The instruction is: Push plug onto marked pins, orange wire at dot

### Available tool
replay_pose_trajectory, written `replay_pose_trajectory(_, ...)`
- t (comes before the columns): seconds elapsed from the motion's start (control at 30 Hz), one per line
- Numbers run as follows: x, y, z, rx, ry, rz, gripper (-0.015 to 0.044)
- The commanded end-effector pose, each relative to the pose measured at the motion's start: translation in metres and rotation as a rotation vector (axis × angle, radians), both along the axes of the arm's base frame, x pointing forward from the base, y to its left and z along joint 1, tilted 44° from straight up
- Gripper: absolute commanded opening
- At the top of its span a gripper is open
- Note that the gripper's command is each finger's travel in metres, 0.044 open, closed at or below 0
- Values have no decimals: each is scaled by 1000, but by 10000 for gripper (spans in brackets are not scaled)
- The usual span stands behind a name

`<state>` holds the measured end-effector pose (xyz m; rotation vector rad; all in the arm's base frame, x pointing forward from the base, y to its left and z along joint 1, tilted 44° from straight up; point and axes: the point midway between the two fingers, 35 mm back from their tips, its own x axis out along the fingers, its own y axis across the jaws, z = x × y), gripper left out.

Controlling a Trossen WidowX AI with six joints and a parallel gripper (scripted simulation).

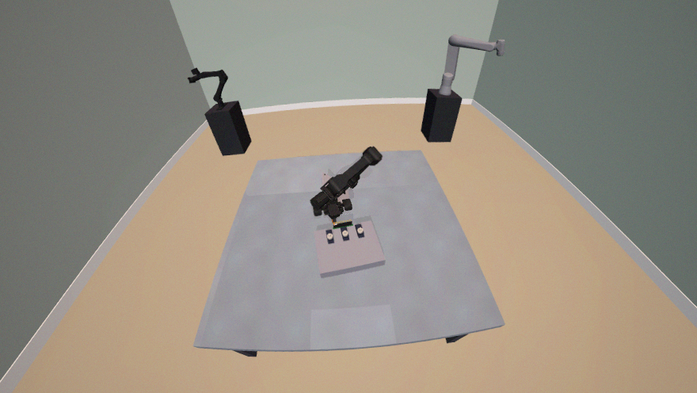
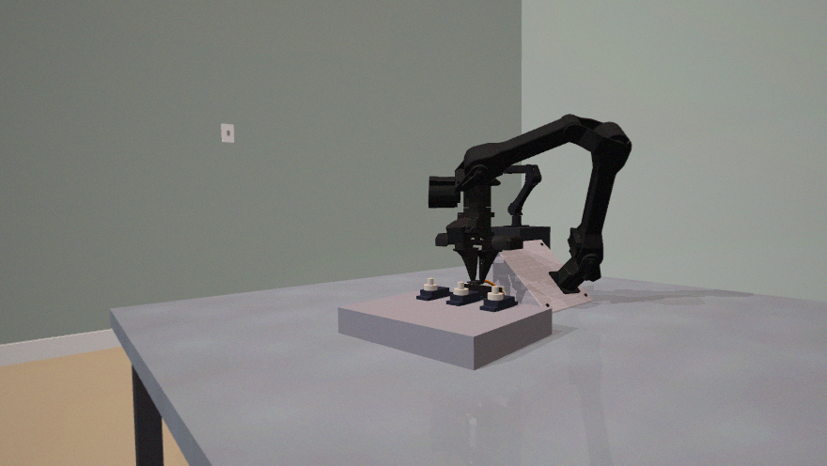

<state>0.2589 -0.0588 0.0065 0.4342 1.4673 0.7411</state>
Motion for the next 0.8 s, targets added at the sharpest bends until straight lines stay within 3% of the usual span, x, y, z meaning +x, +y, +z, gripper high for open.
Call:
replay_pose_trajectory(0.0, -1, 0, 0, 1, 1, 0, 0)
replay_pose_trajectory(0.77, 13, 3, 2, 1, 0, 0, 0)
